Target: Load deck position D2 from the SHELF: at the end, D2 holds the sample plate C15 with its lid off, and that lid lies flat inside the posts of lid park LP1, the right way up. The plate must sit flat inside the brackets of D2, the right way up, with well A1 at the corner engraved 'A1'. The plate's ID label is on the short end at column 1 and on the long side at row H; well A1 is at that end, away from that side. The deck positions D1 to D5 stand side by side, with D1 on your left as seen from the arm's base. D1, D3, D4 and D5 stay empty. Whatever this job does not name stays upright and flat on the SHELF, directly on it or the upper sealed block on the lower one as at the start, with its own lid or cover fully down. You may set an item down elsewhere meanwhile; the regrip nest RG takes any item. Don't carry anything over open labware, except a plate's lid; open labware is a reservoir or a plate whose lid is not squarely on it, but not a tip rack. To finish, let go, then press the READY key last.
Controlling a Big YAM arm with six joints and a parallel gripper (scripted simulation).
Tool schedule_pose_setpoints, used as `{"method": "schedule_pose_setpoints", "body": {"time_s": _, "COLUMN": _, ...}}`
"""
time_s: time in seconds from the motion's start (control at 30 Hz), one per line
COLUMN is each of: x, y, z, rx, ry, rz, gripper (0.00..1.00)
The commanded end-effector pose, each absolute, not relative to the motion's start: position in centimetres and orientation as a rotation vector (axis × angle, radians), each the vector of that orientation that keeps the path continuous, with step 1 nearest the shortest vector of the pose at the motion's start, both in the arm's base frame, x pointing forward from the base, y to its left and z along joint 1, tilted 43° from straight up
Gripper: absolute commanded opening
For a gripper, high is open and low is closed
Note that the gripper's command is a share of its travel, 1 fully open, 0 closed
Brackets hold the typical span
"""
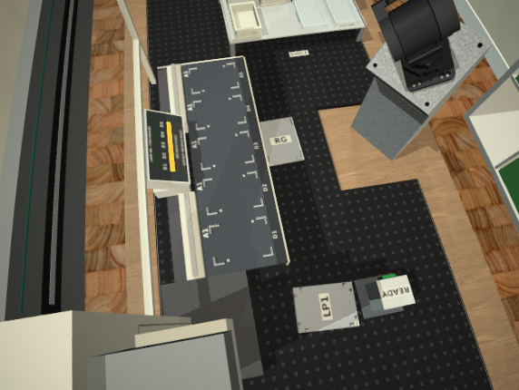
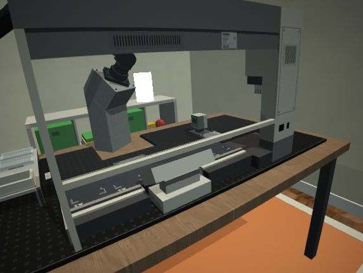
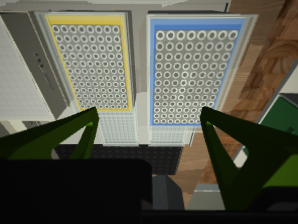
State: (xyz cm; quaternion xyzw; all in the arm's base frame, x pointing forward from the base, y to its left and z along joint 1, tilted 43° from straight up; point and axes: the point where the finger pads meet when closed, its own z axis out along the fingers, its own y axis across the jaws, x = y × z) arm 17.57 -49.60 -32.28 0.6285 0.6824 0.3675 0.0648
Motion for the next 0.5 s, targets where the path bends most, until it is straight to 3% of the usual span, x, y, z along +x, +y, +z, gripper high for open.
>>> {"method": "schedule_pose_setpoints", "body": {"time_s": 0.0, "x": 19.3, "y": -52.8, "z": -28.4, "rx": 1.882, "ry": 2.049, "rz": 1.024, "gripper": 1.00}}
{"method": "schedule_pose_setpoints", "body": {"time_s": 0.47, "x": 22.2, "y": -53.4, "z": -26.4, "rx": 1.893, "ry": 2.033, "rz": 1.030, "gripper": 1.00}}
